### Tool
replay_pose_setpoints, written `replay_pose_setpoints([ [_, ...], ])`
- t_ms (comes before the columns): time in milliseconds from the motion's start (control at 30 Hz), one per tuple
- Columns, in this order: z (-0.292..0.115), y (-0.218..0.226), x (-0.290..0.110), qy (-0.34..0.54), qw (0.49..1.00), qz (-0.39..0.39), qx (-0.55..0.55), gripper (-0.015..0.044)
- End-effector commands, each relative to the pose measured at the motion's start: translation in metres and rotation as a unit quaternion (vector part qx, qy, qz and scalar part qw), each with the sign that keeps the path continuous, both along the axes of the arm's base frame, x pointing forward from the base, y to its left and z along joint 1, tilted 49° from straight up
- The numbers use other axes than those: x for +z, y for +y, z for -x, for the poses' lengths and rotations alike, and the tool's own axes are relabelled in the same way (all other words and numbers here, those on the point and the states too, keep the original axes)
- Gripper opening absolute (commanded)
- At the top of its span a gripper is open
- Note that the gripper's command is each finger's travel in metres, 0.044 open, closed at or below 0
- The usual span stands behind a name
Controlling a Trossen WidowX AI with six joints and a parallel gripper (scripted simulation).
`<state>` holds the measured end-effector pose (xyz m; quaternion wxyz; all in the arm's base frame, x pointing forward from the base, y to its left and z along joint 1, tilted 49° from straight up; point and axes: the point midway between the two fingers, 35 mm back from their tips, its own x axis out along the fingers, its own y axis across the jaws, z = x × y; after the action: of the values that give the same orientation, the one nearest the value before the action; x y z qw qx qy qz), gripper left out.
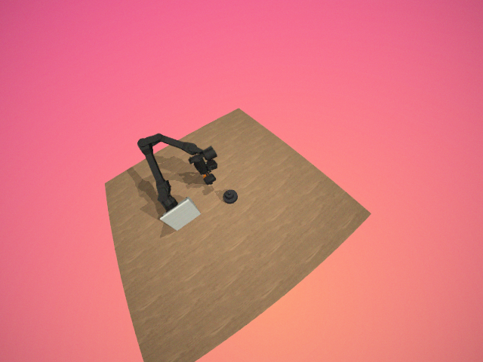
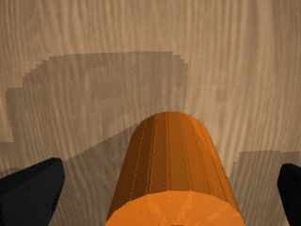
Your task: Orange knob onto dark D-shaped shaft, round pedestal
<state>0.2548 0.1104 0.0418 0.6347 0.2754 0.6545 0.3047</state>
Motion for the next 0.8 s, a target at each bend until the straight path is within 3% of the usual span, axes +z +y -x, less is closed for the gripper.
replay_pose_setpoints([
  [0, 0.0023, 0.0056, -0.0053, 0.005, 1.0, -0.002, 0.0, 0.044],
  [267, 0.0041, 0.0136, -0.0112, 0.005, 1.0, -0.004, 0.0, 0.044],
  [600, 0.0041, 0.0136, -0.0112, 0.005, 1.0, -0.004, 0.0, 0.0177],
  [767, 0.0041, 0.0136, -0.0112, 0.005, 1.0, -0.004, 0.0, 0.0144],
])
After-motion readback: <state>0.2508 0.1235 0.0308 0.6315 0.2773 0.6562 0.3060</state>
